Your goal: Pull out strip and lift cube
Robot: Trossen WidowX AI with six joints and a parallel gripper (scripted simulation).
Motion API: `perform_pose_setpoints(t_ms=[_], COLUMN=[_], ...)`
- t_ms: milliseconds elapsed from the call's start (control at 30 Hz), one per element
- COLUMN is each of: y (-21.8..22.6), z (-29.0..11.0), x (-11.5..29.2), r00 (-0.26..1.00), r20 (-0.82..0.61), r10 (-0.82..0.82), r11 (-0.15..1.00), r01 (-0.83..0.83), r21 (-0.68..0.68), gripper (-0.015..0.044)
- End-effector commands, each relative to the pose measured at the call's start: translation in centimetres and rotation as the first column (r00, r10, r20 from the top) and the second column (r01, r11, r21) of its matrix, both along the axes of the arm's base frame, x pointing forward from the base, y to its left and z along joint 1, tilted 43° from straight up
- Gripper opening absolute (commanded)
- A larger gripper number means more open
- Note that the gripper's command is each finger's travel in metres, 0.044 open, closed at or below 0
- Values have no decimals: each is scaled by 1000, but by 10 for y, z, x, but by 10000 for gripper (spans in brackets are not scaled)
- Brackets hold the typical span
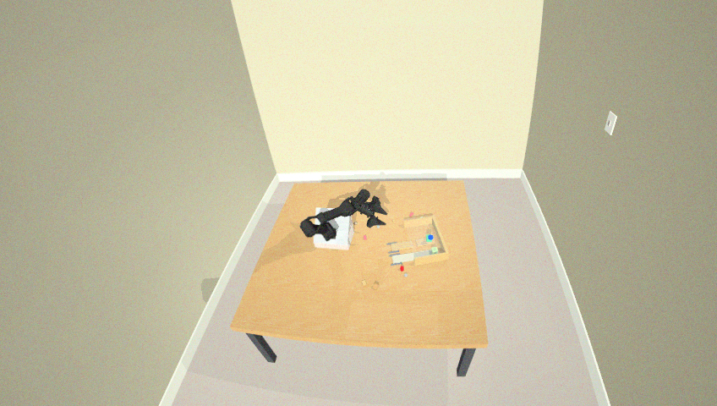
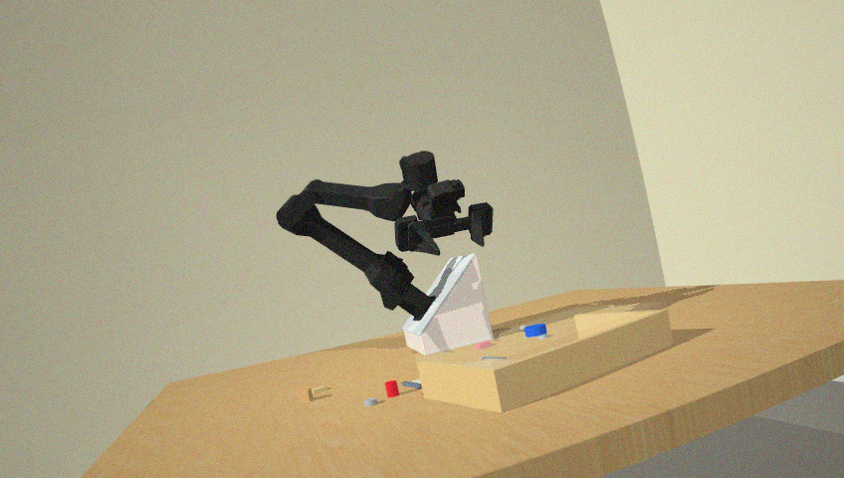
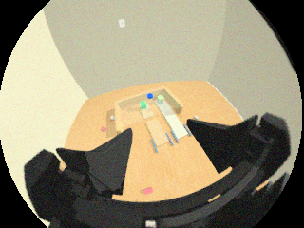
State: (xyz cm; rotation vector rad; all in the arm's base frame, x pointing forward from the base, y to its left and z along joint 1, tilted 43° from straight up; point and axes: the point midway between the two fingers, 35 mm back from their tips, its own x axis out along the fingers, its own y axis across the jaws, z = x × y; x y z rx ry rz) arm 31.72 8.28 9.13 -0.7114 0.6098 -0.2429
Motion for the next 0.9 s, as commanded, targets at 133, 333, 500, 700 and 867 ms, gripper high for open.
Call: perform_pose_setpoints(t_ms=[133, 333, 500, 700, 867], y=[-28, -68, -105, -148, -157], z=[-8, -13, -14, -11, -10], x=[35, 66, 78, 81, 80], r00=[980, 895, 775, 596, 557], r20=[-162, -364, -521, -668, -693], r10=[-117, -256, -358, -445, -458], r11=[992, 966, 934, 891, 882], r01=[109, 220, 295, 367, 380], r21=[-58, -138, -202, -266, -277], gripper=[242, 85, 0, 0, 0])
